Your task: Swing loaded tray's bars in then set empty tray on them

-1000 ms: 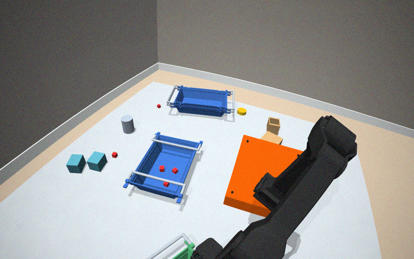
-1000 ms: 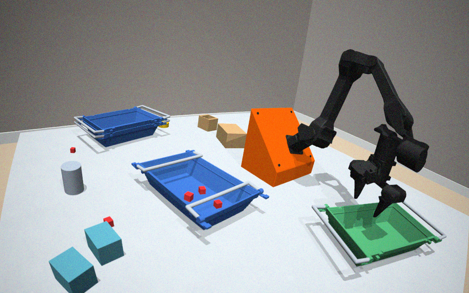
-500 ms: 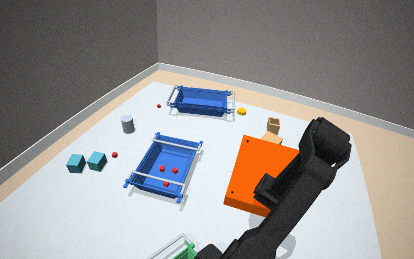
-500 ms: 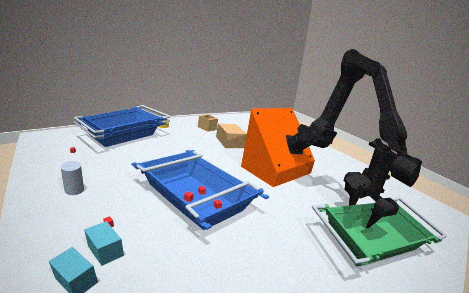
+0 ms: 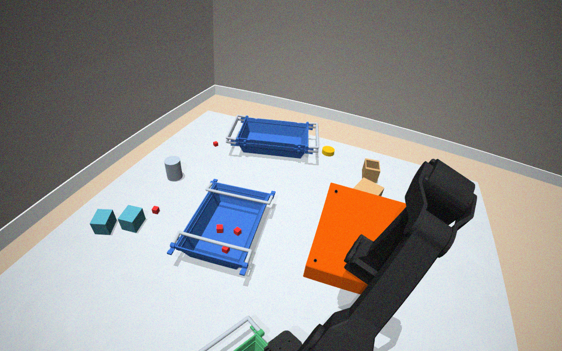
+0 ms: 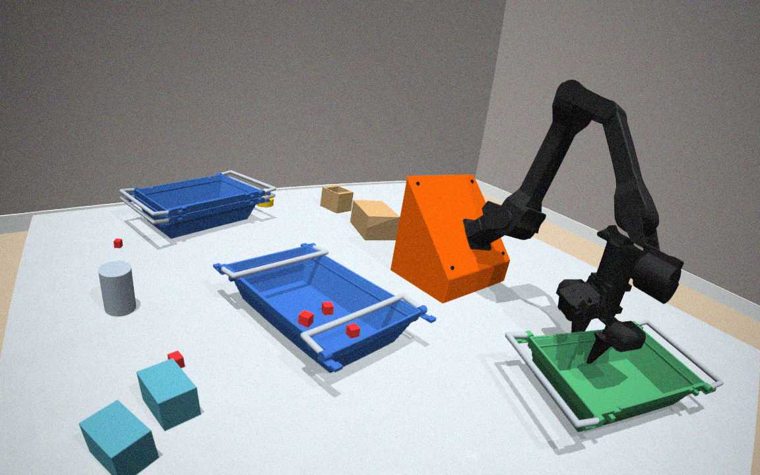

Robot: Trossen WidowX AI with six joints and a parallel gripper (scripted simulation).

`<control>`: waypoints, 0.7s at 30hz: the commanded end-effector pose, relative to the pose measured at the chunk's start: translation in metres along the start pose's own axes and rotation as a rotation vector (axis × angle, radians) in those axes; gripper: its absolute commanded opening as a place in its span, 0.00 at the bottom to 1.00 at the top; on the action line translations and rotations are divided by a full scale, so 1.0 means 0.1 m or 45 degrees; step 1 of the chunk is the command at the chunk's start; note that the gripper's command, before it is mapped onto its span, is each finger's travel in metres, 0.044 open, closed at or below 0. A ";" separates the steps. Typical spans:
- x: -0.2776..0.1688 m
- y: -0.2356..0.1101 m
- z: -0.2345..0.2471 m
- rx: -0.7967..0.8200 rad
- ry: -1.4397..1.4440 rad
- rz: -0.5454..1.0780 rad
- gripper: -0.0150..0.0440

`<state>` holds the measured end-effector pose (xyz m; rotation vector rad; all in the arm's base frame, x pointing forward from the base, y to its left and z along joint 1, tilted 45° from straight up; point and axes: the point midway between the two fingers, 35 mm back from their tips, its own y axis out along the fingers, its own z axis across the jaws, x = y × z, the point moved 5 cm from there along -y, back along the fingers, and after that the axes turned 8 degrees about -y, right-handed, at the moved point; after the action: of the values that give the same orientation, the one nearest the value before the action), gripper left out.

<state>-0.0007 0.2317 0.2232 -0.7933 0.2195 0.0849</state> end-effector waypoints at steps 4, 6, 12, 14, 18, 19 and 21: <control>0.01 0.00 0.00 0.002 0.004 -0.006 0.56; 0.01 0.00 0.00 0.002 0.004 -0.006 0.54; 0.01 0.00 0.00 0.002 0.004 -0.006 0.47; 0.01 0.00 0.00 0.002 0.004 -0.006 0.45; 0.01 0.00 0.00 0.002 0.004 -0.006 0.40; 0.01 0.00 0.00 0.002 0.004 -0.006 0.39; 0.01 0.00 0.00 0.002 0.004 -0.006 0.37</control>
<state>-0.0002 0.2326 0.2243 -0.7841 0.2188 0.0811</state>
